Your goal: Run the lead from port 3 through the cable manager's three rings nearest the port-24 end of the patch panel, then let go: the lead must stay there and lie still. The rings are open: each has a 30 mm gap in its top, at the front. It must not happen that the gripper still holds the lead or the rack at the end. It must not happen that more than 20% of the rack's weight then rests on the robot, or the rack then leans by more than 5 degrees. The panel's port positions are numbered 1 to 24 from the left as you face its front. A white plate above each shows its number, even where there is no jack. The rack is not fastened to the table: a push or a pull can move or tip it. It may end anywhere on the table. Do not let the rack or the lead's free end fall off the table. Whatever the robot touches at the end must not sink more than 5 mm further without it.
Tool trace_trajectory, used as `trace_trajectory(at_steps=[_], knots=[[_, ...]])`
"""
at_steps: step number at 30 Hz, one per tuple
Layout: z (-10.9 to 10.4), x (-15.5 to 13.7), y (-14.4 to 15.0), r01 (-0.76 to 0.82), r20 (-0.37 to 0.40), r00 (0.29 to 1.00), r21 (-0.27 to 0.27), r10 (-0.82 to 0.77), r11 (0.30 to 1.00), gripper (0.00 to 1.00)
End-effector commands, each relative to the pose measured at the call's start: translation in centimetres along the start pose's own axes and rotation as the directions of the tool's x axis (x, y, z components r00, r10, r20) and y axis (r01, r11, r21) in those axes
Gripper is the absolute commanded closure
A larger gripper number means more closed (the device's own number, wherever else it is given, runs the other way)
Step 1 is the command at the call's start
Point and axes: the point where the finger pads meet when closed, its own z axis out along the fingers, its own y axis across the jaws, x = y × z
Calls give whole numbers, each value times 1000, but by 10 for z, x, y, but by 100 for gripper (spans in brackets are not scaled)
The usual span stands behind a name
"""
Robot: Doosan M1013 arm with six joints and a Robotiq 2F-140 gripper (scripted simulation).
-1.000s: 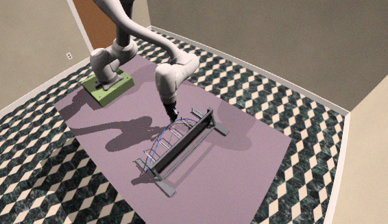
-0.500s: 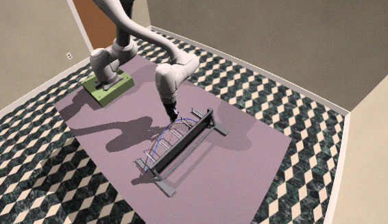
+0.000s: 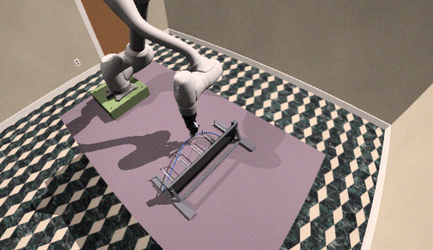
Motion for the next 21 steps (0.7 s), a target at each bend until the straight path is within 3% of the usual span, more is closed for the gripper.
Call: trace_trajectory(at_steps=[1, 21], knots=[[-1, 0, 0, 0, 0, 1000, 0, 0, 1000, 100], [-28, 0, 0, 0, 0, 1000, 0, 0, 1000, 100]])
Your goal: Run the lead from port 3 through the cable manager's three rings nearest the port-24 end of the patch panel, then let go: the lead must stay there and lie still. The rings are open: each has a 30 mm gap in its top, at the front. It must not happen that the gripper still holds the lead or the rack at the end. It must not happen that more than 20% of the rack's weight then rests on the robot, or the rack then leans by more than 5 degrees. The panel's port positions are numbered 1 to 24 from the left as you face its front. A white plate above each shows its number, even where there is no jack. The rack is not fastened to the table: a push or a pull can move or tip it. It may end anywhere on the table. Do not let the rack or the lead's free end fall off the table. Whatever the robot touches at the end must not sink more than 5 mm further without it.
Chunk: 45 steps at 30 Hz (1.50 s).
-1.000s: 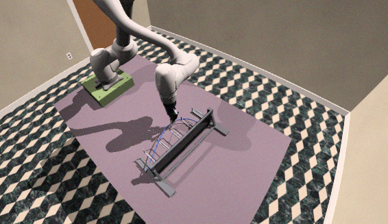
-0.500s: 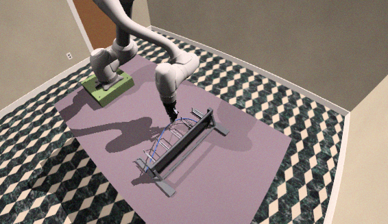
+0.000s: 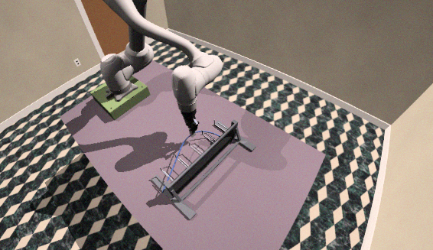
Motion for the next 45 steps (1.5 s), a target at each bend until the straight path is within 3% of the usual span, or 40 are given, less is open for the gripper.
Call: trace_trajectory(at_steps=[1, 23, 40, 45], knots=[[-6, 0, 0, 0, 0, 1000, -1, 0, 1000, 100], [-55, 0, 0, 0, 0, 1000, -1, 0, 1000, 100], [-63, 0, -1, 1, 0, 1000, -1, -1, 1000, 100], [-62, 5, -46, 88, 0, 996, 0, -88, 996, 100]])
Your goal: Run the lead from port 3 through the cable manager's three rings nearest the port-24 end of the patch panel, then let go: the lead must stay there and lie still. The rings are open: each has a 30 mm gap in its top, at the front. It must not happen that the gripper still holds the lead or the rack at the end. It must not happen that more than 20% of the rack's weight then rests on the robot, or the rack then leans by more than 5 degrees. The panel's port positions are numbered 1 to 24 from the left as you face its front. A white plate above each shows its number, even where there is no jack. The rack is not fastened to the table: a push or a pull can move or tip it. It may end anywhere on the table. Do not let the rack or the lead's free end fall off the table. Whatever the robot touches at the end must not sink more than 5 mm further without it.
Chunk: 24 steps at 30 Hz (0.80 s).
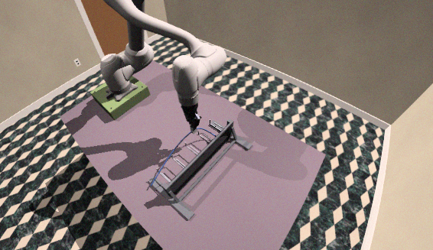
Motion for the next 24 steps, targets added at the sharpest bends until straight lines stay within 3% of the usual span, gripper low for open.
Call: trace_trajectory(at_steps=[1, 5, 24], knots=[[-2, 3, -22, 45, 0, 999, 3, -45, 999, 100], [-1, 6, -34, 68, 0, 998, 3, -68, 998, 100], [-1, 6, -34, 68, 0, 998, 3, -68, 998, 100]])
